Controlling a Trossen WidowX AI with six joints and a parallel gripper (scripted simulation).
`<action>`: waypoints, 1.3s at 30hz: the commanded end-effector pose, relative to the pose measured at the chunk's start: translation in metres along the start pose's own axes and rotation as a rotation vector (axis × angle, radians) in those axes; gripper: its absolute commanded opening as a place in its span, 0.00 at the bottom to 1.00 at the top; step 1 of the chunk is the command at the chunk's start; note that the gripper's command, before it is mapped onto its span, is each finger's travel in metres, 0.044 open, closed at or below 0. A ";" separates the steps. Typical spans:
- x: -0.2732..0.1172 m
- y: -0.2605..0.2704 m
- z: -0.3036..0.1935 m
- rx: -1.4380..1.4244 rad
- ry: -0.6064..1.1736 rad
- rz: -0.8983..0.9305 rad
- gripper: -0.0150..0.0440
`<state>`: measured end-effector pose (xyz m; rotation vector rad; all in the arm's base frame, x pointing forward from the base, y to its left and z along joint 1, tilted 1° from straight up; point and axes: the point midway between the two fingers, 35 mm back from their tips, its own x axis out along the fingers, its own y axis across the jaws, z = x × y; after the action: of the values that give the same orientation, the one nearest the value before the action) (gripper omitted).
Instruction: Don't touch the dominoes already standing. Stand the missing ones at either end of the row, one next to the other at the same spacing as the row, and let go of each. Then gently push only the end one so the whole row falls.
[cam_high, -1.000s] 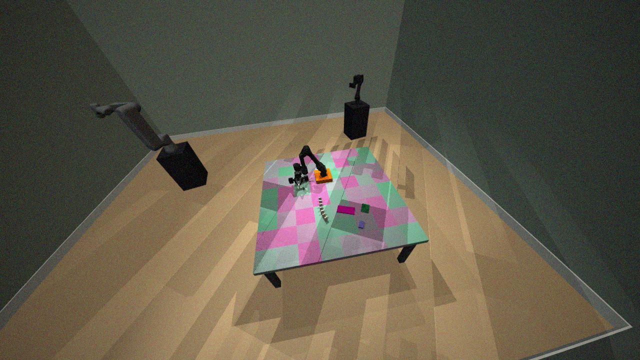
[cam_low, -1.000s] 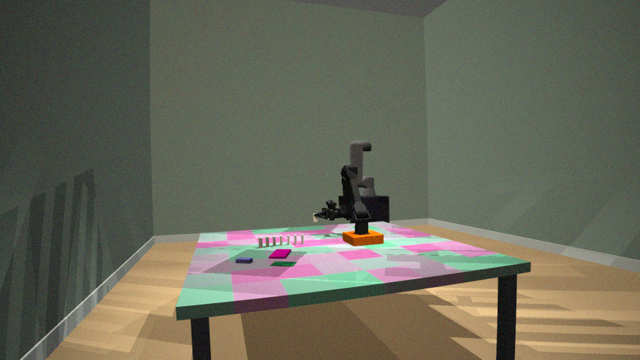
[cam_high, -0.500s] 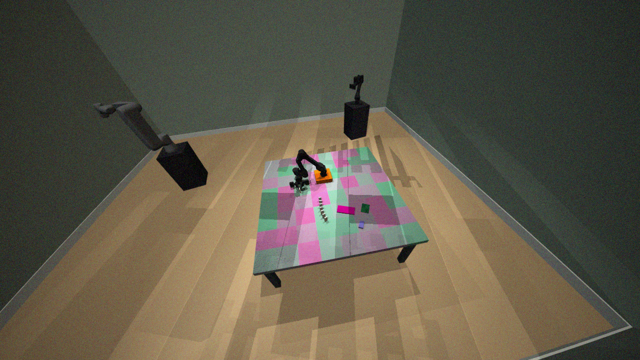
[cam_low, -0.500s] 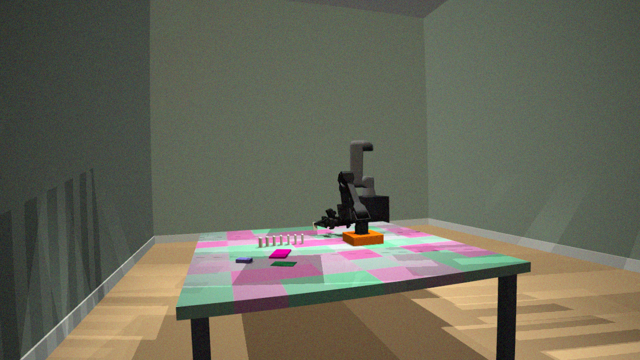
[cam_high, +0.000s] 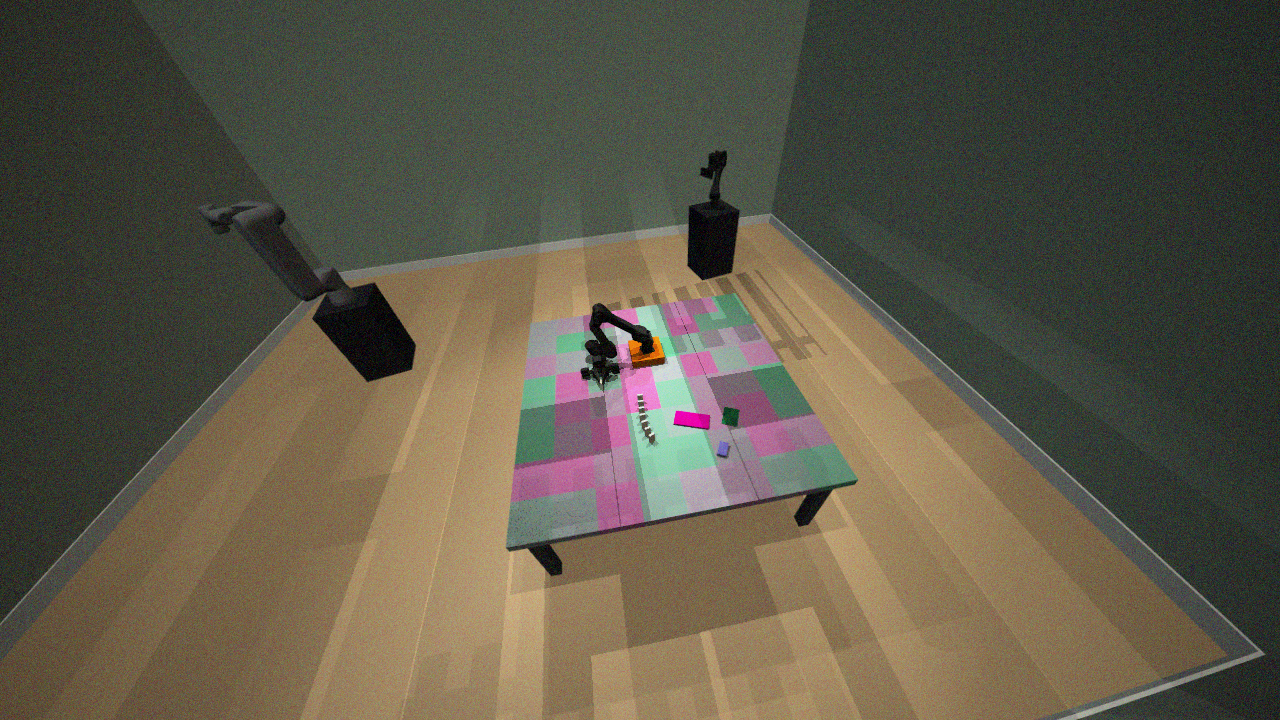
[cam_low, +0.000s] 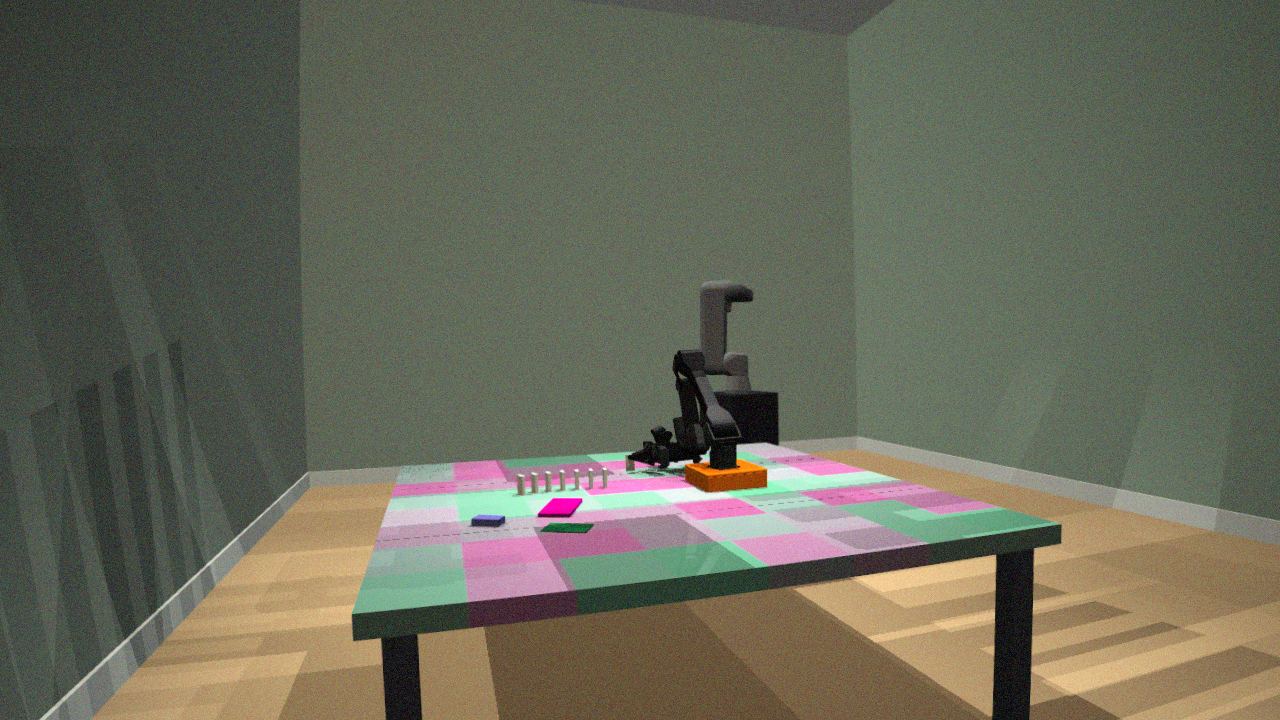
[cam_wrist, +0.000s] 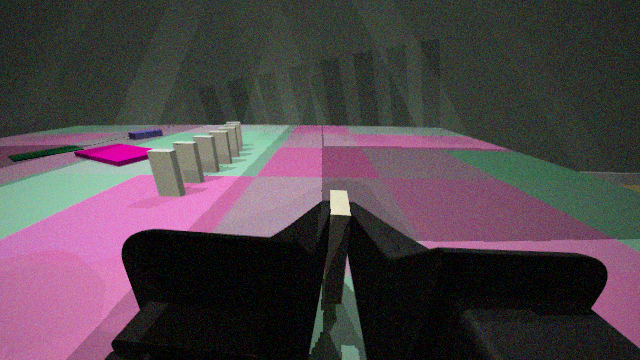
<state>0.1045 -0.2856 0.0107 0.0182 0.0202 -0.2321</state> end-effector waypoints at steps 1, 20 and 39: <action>0.000 0.000 -0.002 -0.006 0.001 -0.002 0.29; 0.000 -0.001 0.009 -0.005 0.001 -0.001 1.00; 0.074 -0.076 0.079 -0.350 0.236 -0.154 1.00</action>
<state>0.1305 -0.3422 0.0673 -0.1436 0.1553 -0.3305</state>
